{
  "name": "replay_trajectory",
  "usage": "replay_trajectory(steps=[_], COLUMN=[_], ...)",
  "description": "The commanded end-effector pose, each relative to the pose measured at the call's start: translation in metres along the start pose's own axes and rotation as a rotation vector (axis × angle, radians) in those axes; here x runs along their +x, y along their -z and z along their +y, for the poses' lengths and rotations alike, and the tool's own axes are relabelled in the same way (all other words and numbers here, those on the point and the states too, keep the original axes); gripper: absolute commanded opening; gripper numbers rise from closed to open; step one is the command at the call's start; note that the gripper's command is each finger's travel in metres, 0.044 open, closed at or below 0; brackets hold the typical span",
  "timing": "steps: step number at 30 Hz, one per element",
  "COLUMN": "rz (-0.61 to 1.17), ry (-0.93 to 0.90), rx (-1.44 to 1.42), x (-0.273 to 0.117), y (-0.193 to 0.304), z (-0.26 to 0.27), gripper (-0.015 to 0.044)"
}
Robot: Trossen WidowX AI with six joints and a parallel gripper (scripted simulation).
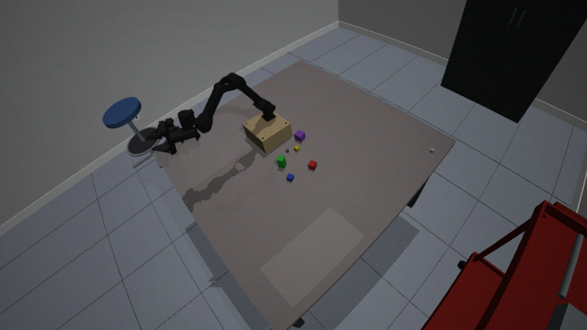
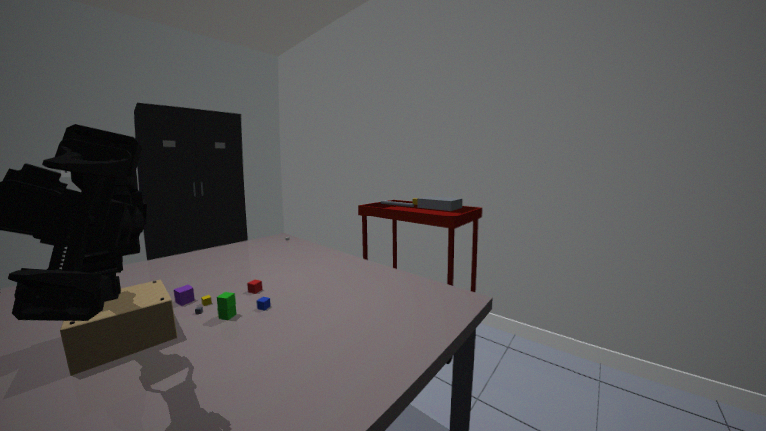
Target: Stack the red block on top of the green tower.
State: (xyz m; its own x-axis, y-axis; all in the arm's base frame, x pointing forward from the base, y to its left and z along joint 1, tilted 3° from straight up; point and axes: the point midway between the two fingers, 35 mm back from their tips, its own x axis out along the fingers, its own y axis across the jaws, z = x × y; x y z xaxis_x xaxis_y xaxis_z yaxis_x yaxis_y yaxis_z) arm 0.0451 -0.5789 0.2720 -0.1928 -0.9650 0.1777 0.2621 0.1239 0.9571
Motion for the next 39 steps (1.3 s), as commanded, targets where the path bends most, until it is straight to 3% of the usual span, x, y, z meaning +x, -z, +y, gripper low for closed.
replay_trajectory(steps=[1, 8, 17, 28, 39], rz=[0.003, 0.199, 0.596, 1.110, 1.617], ry=[0.002, 0.074, 0.128, 0.025, -0.265], rx=[-0.003, -0.173, -0.546, -1.027, -1.485], x=[0.000, -0.025, -0.105, -0.249, -0.417], y=[0.001, 0.077, 0.203, 0.309, 0.344], z=[0.000, -0.004, -0.014, -0.027, -0.039], gripper=[0.0426, 0.0440, 0.0440, 0.0440, 0.0440])
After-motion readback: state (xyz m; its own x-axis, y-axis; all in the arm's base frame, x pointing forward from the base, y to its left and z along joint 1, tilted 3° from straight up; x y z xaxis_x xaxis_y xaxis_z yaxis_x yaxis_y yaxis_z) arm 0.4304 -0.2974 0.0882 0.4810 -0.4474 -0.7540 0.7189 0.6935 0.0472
